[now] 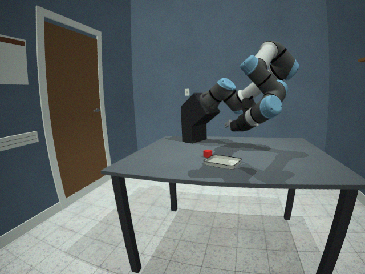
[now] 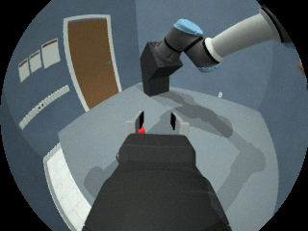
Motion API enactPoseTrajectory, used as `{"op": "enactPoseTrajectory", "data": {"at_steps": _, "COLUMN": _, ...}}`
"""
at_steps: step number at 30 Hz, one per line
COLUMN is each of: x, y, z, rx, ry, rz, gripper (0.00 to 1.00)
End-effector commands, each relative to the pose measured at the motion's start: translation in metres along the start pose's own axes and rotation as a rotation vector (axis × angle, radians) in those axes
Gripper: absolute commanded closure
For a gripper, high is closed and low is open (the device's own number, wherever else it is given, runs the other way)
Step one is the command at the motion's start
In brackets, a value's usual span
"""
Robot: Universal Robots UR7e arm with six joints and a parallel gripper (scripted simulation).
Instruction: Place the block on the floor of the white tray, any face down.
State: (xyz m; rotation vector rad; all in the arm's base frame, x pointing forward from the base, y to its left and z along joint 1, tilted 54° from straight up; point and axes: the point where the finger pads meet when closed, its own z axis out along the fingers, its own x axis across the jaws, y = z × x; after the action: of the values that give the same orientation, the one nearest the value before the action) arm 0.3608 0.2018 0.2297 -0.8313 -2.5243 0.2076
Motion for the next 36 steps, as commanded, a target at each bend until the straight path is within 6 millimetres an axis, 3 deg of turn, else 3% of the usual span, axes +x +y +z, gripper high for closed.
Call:
{"op": "enactPoseTrajectory", "data": {"at_steps": 1, "x": 0.0, "y": 0.0, "z": 0.0, "rx": -0.001, "ry": -0.001, "rz": 0.0, "gripper": 0.0}}
{"op": "enactPoseTrajectory", "data": {"at_steps": 23, "x": -0.001, "y": 0.001, "z": 0.002, "rx": -0.007, "ry": 0.004, "rz": 0.008, "gripper": 0.0}}
{"op": "enactPoseTrajectory", "data": {"at_steps": 36, "x": -0.021, "y": 0.013, "z": 0.034, "rx": -0.115, "ry": 0.074, "rz": 0.133, "gripper": 0.0}}
